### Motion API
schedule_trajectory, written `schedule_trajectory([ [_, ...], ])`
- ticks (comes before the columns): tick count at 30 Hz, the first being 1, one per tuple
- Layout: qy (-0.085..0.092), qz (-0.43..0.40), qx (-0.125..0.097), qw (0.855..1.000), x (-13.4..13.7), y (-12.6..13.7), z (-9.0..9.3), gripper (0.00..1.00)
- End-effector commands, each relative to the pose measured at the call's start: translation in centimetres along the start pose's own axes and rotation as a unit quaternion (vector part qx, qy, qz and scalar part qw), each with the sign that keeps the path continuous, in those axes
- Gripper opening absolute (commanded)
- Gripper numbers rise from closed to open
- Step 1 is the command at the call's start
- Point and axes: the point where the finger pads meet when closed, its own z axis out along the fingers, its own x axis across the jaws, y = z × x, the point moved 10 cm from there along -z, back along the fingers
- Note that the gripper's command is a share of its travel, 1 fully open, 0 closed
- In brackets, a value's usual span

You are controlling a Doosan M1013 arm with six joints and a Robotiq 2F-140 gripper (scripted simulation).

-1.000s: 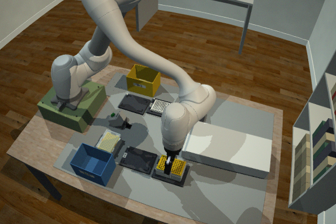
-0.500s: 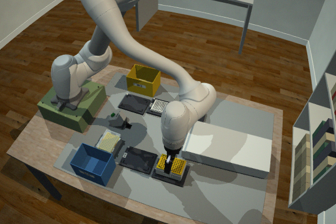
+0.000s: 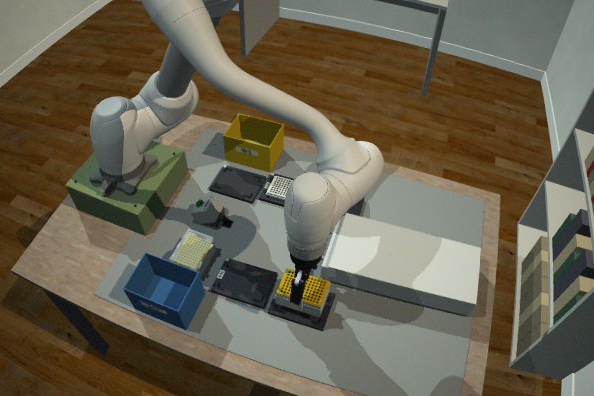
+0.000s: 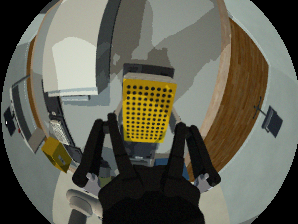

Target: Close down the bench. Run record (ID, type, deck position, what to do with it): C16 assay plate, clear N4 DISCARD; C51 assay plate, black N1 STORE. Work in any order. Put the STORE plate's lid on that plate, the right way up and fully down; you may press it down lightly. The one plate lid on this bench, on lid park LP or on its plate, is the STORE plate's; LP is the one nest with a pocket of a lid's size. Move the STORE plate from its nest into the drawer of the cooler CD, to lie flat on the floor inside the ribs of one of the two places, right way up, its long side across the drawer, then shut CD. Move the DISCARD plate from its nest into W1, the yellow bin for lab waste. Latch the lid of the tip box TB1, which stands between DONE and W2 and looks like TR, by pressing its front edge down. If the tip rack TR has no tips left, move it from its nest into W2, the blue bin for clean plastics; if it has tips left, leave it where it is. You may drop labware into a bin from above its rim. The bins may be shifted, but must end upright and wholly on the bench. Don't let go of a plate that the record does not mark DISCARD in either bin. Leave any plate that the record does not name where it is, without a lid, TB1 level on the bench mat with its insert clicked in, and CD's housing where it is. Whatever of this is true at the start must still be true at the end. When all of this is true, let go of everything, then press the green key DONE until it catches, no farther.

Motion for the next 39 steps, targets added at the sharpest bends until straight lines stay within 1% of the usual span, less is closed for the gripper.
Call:
schedule_trajectory([
  [1,0.000,0.000,0.000,1.000,0.0,0.0,-0.4,0.00],
  [4,0.000,0.000,0.000,1.000,0.0,0.0,-0.5,0.00],
  [19,0.000,0.000,0.000,1.000,0.0,0.0,-2.5,0.00],
  [21,0.000,0.000,0.000,1.000,0.0,0.0,-2.5,0.00],
  [36,0.000,0.000,0.000,1.000,0.0,0.0,-4.5,0.00],
  [39,0.000,0.000,0.000,1.000,0.0,0.0,-4.7,0.00],
])
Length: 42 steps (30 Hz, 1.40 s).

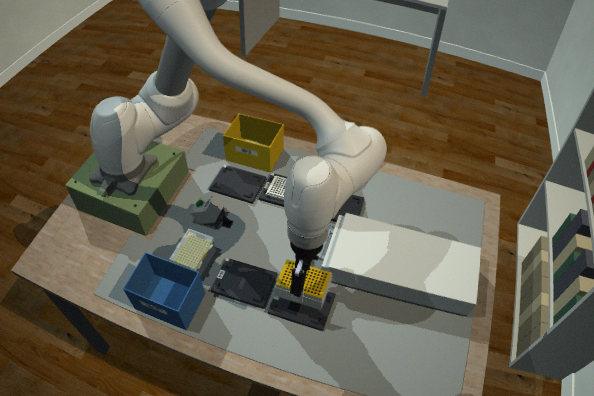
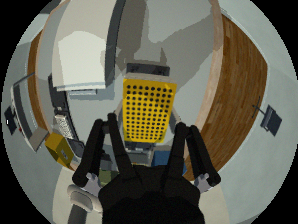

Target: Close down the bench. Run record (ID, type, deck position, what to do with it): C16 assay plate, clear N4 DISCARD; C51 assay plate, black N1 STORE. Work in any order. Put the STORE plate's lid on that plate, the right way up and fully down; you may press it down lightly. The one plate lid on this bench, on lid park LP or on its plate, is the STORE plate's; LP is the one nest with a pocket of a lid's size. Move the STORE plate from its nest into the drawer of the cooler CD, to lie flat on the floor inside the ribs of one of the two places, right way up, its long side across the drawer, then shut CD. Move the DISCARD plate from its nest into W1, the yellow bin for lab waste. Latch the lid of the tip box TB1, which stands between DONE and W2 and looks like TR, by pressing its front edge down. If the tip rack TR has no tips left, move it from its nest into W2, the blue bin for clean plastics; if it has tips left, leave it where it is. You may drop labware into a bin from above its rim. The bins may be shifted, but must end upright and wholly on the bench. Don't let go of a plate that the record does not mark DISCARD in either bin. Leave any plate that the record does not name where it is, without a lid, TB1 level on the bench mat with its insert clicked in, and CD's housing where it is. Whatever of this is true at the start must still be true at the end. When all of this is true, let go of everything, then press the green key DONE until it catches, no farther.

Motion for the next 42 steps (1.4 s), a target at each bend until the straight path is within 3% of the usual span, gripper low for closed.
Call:
schedule_trajectory([
  [1,0.000,0.000,0.000,1.000,0.0,0.0,-0.3,0.00],
  [42,0.000,0.000,0.000,1.000,0.0,0.0,-5.1,0.00],
])
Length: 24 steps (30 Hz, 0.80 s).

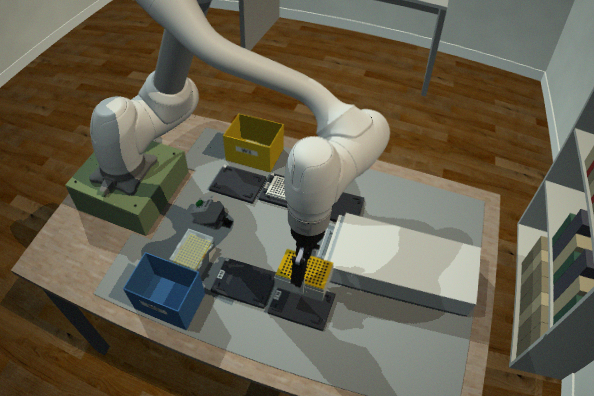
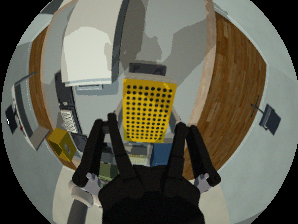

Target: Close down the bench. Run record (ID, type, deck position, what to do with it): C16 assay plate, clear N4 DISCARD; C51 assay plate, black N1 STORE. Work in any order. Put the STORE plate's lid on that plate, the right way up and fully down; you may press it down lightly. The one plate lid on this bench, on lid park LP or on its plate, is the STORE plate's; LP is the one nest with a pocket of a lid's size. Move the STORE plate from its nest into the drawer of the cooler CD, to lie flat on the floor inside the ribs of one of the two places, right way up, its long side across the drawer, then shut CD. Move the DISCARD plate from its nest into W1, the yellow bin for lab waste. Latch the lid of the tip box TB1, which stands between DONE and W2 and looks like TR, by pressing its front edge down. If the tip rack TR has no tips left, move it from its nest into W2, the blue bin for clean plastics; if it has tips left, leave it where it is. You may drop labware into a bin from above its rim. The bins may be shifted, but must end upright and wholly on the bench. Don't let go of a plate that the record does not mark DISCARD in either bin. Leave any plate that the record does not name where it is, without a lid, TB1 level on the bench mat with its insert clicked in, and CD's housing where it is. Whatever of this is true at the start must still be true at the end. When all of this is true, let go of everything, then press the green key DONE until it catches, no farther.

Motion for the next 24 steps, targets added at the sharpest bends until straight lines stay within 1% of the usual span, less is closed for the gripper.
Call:
schedule_trajectory([
  [1,0.000,0.000,0.000,1.000,0.0,0.0,-0.1,0.00],
  [8,0.000,0.000,0.000,1.000,0.0,0.0,-0.1,0.00],
  [24,0.000,-0.002,0.000,1.000,1.4,3.8,-0.1,0.00],
])
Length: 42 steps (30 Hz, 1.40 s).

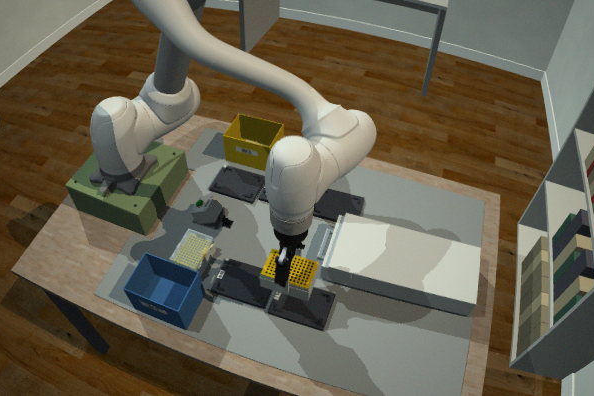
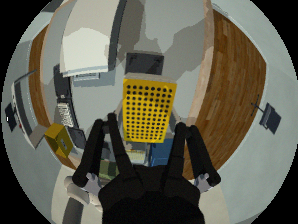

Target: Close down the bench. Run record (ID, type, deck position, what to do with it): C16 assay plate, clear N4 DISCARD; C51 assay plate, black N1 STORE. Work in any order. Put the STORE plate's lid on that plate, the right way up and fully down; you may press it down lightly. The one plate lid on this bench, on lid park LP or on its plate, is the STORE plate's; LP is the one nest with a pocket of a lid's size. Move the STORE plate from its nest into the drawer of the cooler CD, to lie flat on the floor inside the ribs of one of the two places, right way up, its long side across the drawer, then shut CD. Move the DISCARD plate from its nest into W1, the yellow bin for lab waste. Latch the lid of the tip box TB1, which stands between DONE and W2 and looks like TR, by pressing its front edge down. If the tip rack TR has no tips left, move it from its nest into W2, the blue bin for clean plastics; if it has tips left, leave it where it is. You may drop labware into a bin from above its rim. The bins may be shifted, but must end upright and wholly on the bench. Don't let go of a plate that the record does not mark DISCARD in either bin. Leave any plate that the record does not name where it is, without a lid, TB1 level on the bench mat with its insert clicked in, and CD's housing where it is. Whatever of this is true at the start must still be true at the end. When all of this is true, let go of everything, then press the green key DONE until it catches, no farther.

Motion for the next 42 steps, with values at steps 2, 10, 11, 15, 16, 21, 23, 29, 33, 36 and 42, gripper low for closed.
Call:
schedule_trajectory([
  [2,0.000,0.000,0.000,1.000,0.2,0.6,0.0,0.00],
  [10,0.000,0.000,0.000,1.000,0.9,2.6,0.0,0.00],
  [11,0.000,0.000,0.000,1.000,1.0,2.8,0.0,0.00],
  [15,0.000,0.000,0.000,1.000,1.4,3.8,0.0,0.00],
  [16,0.000,0.000,0.000,1.000,1.5,4.1,0.0,0.00],
  [21,0.000,0.000,0.000,1.000,1.7,4.8,0.0,0.00],
  [23,0.000,0.000,0.000,1.000,1.9,5.3,0.0,0.00],
  [29,0.000,0.000,0.000,1.000,2.5,6.8,0.0,0.00],
  [33,0.000,0.000,0.000,1.000,2.8,7.8,0.0,0.00],
  [36,0.000,0.000,0.000,1.000,2.9,8.1,0.0,0.00],
  [42,0.000,0.000,0.000,1.000,3.4,9.6,0.0,0.00],
])
